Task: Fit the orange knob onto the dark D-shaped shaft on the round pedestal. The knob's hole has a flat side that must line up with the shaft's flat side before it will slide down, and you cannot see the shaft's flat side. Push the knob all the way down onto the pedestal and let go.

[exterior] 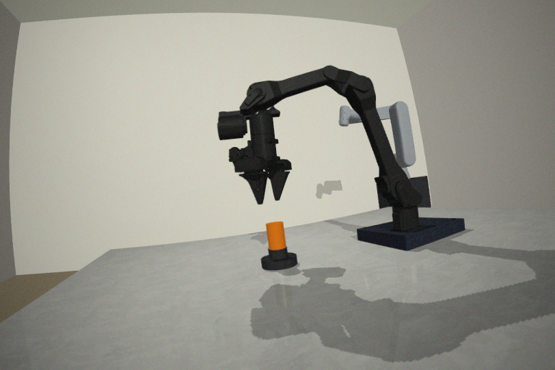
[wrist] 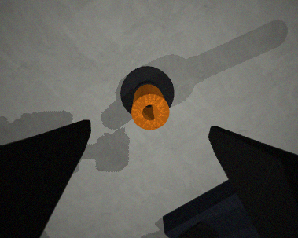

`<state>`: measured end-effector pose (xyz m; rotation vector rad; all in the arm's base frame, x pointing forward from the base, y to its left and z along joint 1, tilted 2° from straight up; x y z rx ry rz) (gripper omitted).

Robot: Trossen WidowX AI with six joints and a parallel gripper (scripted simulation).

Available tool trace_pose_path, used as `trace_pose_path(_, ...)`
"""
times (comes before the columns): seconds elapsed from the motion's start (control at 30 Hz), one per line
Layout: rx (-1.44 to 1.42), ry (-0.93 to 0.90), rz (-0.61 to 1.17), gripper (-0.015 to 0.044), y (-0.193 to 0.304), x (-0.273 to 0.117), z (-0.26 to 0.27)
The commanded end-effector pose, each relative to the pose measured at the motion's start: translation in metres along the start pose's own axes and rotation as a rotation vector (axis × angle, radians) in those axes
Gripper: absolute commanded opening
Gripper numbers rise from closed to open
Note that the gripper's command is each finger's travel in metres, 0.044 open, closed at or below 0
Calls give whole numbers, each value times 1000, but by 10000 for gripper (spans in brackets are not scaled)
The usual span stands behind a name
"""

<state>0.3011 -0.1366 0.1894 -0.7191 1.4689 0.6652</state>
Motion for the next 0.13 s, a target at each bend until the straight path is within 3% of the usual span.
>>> trace_pose_path(0.0,3,4,17,440,0,2,0)
trace_pose_path(0.1,3,4,17,440,0,2,0)
Point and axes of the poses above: the point midway between the two fingers, 35 mm back from their tips, its own x axis out along the fingers, its own z axis across the jaws, y = z × x, the point moved 4 cm from there along -x, back along the fingers, and after that the axes turned 10 degrees about -x, right-handed, at the moved point
